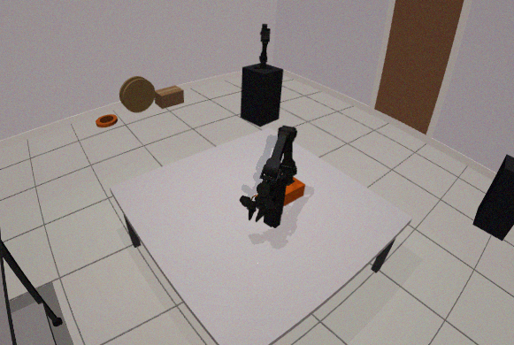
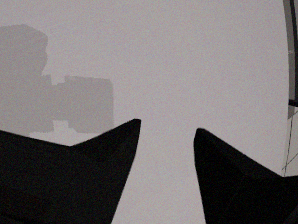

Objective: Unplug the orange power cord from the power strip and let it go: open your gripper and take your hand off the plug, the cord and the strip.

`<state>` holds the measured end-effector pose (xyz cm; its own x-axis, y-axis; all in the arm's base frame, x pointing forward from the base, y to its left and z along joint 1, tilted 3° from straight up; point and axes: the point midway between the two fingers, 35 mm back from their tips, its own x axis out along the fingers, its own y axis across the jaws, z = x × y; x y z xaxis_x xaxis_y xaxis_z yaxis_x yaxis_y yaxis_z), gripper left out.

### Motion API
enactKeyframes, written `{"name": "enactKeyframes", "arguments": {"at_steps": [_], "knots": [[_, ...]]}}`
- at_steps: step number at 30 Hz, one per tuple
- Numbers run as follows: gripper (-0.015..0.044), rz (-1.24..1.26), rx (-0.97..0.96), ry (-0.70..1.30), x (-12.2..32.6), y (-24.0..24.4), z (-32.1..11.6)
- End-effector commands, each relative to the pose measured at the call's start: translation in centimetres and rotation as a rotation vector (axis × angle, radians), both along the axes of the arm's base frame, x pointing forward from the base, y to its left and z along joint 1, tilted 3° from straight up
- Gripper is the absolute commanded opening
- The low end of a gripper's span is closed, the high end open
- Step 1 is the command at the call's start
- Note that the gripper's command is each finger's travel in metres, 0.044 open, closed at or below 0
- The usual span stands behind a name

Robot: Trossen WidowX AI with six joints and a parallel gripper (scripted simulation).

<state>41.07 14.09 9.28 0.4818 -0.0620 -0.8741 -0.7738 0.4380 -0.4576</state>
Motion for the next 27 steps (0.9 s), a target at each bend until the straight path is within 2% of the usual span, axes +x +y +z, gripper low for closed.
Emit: {"name": "enactKeyframes", "arguments": {"at_steps": [1,15,27], "knots": [[0.016,-0.738,0.31,0.076,-3.4,-6.5,-0.3],[0.016,-1.634,0.55,0.109,-8.9,-12.3,-0.9],[0.016,-2.46,0.66,0.043,-14.6,-15.7,-1.1]]}}
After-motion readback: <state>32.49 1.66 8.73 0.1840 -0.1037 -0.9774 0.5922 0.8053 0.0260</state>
